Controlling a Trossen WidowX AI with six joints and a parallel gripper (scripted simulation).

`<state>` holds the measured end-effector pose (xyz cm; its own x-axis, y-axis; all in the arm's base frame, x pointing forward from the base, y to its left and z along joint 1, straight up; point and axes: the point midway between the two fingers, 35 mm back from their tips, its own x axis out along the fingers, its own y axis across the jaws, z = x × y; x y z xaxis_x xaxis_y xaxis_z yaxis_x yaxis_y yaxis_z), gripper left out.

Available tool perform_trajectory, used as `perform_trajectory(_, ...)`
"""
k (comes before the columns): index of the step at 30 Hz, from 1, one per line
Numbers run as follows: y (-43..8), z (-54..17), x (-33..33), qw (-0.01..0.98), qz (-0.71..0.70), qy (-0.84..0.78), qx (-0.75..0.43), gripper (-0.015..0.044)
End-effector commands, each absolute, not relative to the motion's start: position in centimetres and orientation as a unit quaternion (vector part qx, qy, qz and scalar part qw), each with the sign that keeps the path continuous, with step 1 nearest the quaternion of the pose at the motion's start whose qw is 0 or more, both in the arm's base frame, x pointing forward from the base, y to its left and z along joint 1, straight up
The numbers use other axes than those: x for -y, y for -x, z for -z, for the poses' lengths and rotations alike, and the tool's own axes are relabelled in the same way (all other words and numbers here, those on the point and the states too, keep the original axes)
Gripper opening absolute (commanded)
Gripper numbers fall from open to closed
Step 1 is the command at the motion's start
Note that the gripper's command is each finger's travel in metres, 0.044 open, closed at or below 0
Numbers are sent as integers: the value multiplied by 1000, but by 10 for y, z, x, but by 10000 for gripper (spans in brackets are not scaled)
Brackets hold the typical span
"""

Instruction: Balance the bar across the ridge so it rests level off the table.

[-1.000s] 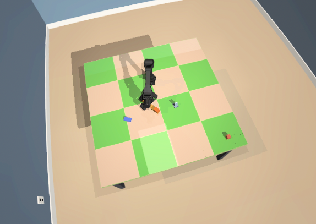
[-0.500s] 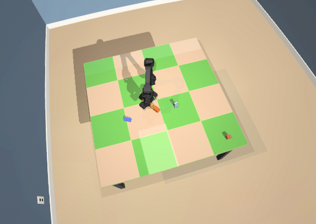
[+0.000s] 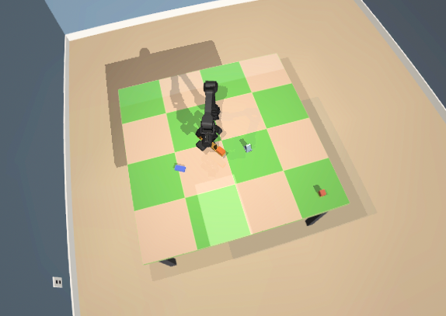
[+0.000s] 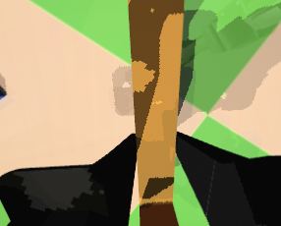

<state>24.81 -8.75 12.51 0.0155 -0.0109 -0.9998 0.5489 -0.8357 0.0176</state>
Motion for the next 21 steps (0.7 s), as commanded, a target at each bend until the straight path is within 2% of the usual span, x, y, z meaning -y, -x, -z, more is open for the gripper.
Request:
perform_trajectory(1,-248,-137,87,207,670,-686,-195,0)
perform_trajectory(9,-246,-150,84,215,668,-683,-204,0)
perform_trajectory(21,-265,-151,53,367,601,-616,-354,0)
